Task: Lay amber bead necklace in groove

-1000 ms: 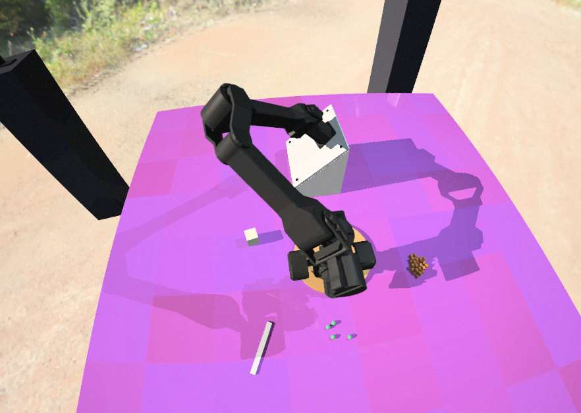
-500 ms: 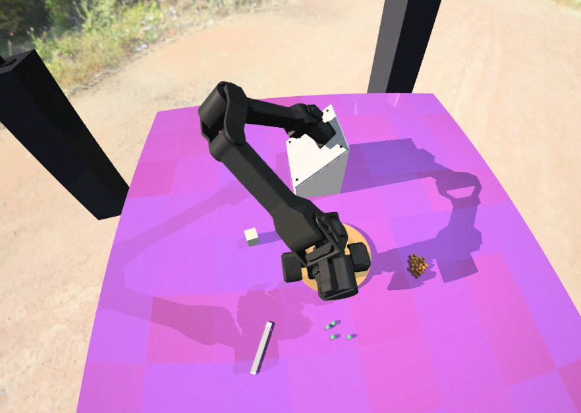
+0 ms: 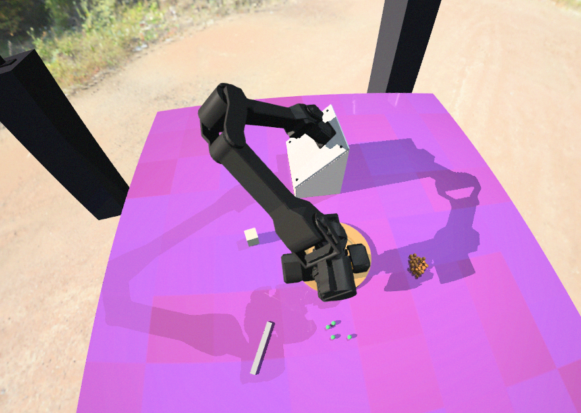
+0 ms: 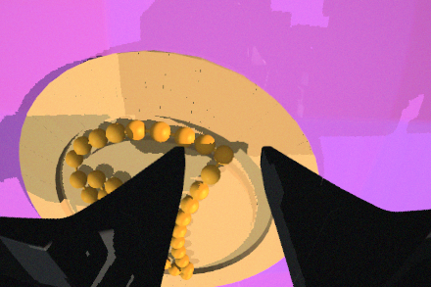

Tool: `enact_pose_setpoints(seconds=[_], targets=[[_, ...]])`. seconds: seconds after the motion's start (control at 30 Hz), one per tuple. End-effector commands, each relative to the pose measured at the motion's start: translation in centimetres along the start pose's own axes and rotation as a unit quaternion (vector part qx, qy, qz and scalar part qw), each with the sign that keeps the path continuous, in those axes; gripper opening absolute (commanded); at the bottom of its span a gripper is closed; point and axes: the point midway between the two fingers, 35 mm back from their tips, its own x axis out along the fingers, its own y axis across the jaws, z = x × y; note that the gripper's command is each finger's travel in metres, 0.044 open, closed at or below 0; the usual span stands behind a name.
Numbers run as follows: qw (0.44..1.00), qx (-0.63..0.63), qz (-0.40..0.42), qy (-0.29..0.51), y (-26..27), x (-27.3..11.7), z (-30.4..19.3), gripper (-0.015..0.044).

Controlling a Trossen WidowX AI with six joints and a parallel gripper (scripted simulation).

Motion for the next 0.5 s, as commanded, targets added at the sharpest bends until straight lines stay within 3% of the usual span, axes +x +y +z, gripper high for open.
enact_pose_setpoints(seconds=[0.0,0.23,0.47], targets=[[1.0,0.0,0.0,0.001,-0.03,0.01,-0.02,0.0263],[1.0,-0.002,0.0,0.002,0.01,-0.2,-0.09,0.044],[1.0,-0.001,-0.002,0.003,0.01,-0.49,-0.09,0.044]])
